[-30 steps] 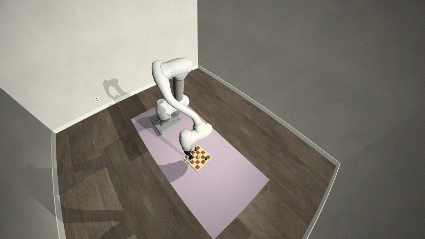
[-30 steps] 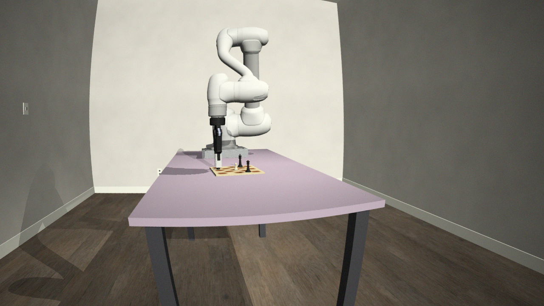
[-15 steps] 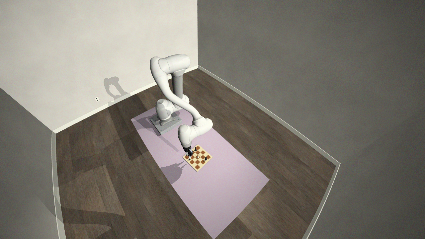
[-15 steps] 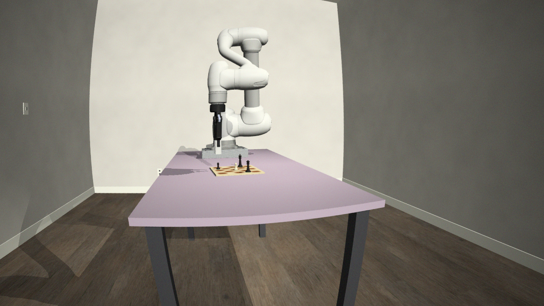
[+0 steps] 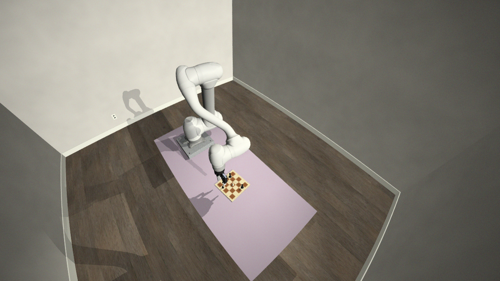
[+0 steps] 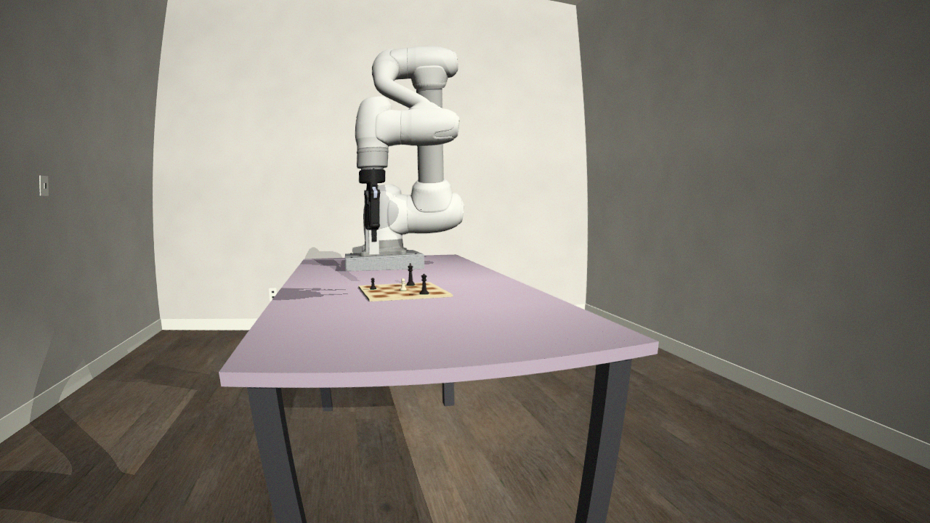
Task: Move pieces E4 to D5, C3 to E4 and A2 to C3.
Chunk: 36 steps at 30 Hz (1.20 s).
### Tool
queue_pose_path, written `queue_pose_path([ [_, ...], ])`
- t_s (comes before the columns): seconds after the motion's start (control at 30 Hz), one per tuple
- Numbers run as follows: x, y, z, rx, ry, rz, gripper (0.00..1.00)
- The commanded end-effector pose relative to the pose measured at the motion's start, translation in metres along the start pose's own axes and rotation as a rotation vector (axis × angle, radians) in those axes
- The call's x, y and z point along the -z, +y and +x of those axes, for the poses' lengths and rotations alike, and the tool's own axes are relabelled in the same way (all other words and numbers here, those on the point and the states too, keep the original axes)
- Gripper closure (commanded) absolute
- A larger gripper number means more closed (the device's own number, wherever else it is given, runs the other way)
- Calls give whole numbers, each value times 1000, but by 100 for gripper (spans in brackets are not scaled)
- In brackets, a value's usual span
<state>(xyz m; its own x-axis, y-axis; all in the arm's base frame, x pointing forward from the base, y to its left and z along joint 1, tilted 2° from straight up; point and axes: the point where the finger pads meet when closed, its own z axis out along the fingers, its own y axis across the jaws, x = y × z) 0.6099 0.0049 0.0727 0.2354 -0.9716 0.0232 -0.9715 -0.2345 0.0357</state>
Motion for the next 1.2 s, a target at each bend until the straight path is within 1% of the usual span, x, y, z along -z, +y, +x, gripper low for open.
queue_pose_path([
  [0.0, 0, 0, 0, 0, 0, 0, 0],
  [0.63, 0, 0, 0, -2, 0, 0, 0],
  [0.73, 0, -1, -1, -32, 0, 0, 0],
  [0.87, 0, -3, -5, -158, 0, 0, 0],
  [0.97, -1, -7, -11, -329, 0, 0, 0],
  [1.07, -1, -12, -19, -557, 0, 0, 0],
  [1.13, -2, -15, -26, -671, -4, 0, 0],
  [1.17, -2, -15, -26, -671, -4, 0, 0],
])
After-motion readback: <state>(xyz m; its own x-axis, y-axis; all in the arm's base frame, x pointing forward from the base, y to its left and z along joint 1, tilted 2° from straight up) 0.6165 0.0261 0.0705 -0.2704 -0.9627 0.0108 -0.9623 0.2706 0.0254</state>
